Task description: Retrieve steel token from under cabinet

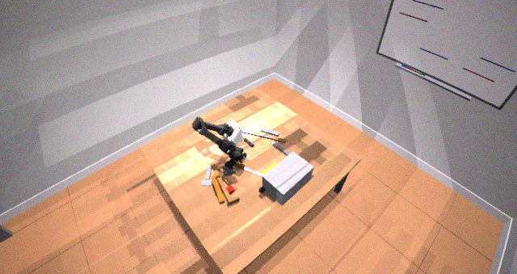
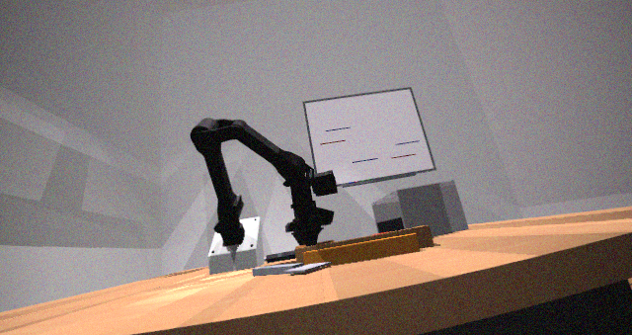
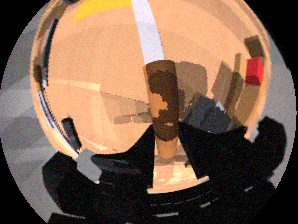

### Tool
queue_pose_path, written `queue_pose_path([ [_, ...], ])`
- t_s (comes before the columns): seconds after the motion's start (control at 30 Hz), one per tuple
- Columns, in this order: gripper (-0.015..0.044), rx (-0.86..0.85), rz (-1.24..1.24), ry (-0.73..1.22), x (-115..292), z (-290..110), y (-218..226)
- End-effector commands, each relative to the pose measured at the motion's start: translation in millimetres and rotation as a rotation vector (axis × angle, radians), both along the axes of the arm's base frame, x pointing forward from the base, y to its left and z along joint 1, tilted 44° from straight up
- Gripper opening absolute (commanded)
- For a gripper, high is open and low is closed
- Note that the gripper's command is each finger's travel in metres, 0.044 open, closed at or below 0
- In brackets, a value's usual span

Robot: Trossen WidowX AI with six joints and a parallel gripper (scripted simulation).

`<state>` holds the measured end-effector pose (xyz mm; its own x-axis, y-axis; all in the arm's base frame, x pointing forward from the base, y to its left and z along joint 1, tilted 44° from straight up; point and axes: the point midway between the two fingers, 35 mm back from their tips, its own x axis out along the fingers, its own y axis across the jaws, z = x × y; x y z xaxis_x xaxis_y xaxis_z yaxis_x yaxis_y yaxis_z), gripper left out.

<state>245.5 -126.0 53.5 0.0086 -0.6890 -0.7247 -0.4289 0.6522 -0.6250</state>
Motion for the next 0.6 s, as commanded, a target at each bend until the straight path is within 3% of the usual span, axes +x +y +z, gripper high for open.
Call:
queue_pose_path([
  [0.0,0.0000,-0.016,-0.015,-0.025,3.8,7.8,-6.4],
  [0.57,0.0000,-0.016,-0.015,-0.025,5.9,12.9,-11.5],
])
